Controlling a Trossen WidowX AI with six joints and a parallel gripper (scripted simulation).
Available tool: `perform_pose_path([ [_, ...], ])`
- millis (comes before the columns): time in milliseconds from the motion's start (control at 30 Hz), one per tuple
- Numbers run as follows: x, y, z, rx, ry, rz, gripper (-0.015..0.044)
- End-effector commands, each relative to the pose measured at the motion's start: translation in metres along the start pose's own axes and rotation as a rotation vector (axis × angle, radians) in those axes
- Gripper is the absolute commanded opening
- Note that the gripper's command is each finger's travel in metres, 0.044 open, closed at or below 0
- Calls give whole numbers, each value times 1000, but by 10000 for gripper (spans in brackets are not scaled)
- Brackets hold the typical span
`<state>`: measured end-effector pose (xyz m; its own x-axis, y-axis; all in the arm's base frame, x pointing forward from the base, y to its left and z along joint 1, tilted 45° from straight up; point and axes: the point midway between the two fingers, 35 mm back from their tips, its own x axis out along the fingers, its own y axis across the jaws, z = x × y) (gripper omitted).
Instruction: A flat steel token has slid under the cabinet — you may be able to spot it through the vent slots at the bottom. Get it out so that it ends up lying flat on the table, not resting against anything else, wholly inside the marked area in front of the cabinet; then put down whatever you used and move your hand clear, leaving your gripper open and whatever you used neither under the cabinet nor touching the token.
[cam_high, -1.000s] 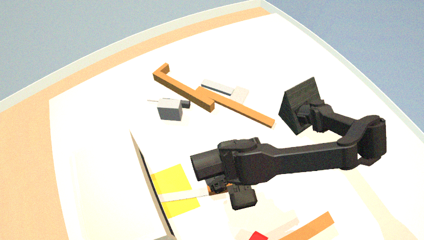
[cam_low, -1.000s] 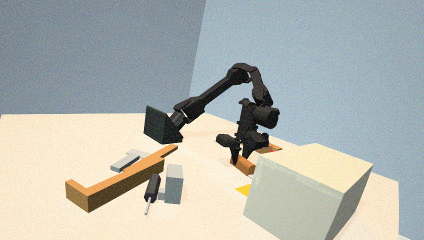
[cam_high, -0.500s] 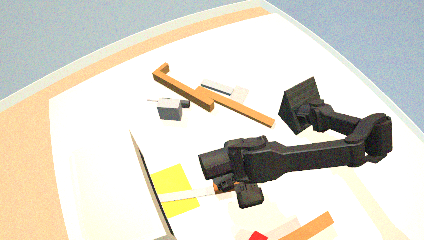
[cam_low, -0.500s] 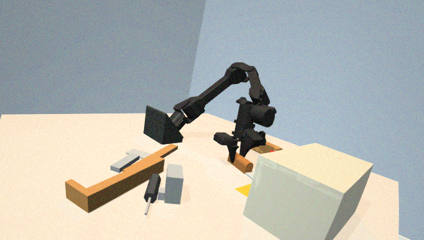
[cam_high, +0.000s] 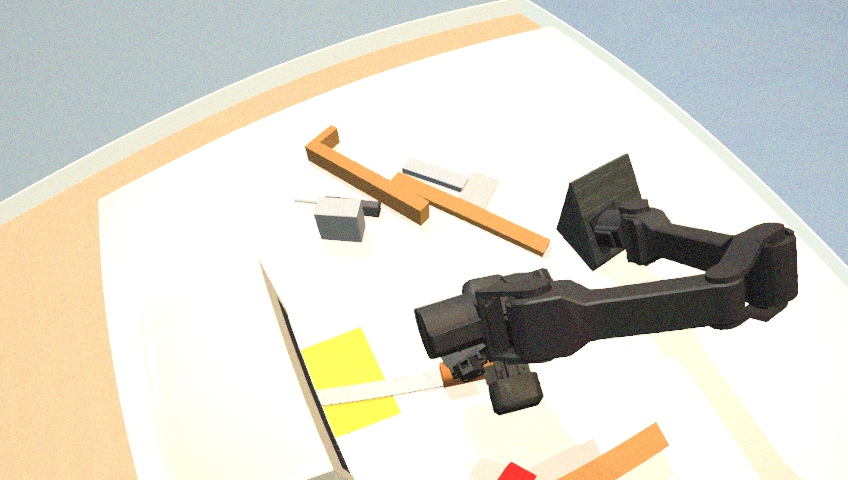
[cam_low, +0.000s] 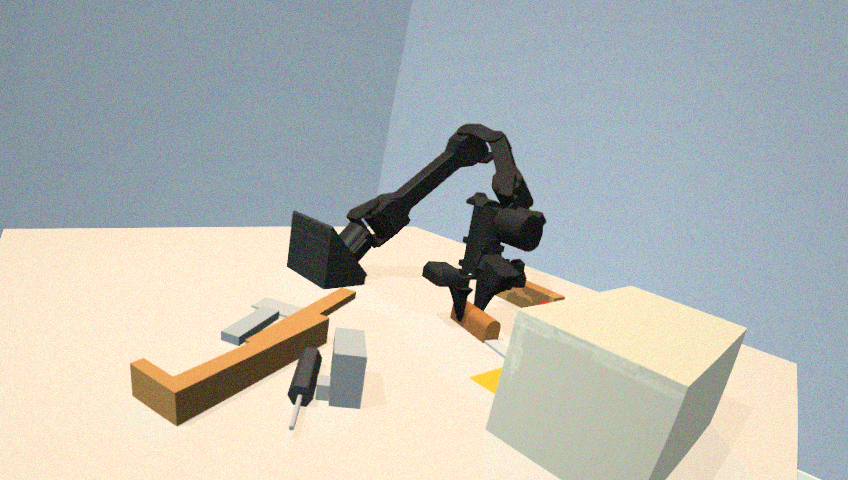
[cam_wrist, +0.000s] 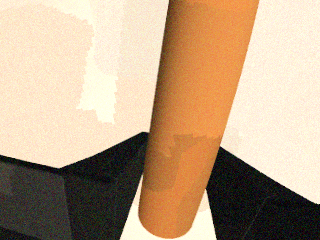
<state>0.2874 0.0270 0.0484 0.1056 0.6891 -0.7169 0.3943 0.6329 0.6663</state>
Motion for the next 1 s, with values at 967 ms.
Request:
perform_pose_path([
  [967,1,2,-40,6,6,2,0],
])
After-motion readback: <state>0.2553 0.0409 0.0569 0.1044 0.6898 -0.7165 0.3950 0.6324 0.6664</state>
